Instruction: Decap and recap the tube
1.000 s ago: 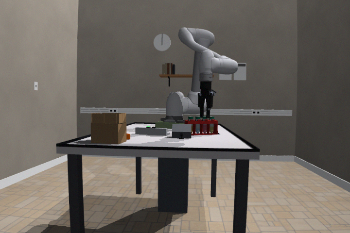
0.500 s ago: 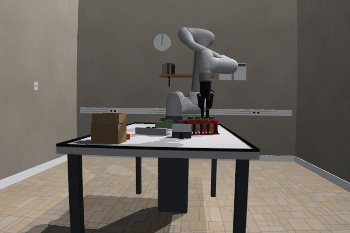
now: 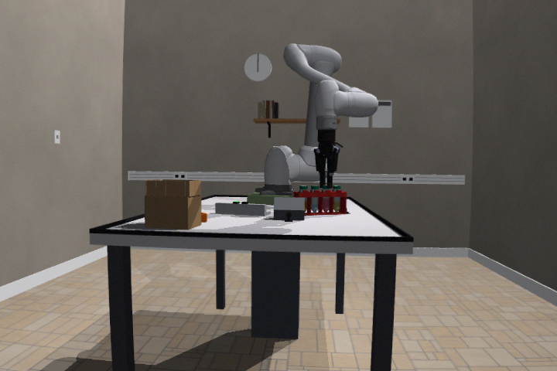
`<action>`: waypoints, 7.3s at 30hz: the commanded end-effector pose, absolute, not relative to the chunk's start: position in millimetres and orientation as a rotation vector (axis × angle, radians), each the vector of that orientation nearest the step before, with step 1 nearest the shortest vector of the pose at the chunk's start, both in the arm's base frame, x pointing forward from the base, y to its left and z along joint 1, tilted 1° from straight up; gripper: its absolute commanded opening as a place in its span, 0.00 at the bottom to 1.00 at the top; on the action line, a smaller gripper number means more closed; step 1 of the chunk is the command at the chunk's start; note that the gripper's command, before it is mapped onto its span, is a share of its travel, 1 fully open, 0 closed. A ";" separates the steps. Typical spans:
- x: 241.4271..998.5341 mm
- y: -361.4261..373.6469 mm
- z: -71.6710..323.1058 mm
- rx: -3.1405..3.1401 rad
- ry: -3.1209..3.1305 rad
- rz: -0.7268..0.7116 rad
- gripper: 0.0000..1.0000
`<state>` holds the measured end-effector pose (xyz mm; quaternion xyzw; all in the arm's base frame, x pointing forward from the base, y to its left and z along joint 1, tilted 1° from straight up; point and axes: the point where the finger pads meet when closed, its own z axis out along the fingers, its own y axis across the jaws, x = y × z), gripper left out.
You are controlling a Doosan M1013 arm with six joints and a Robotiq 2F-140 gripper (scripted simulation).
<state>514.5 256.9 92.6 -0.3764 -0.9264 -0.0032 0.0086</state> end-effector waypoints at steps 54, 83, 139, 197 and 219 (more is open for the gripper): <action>514.7 257.3 93.1 -1.657 -2.654 -0.001 0.41; 514.6 257.2 93.1 -0.969 -2.976 -0.005 0.30; 514.7 257.2 93.0 -2.059 -2.356 0.002 0.41; 514.7 257.2 93.0 -1.885 -2.497 0.001 0.30; 514.7 257.2 91.8 -2.184 -2.241 0.003 0.41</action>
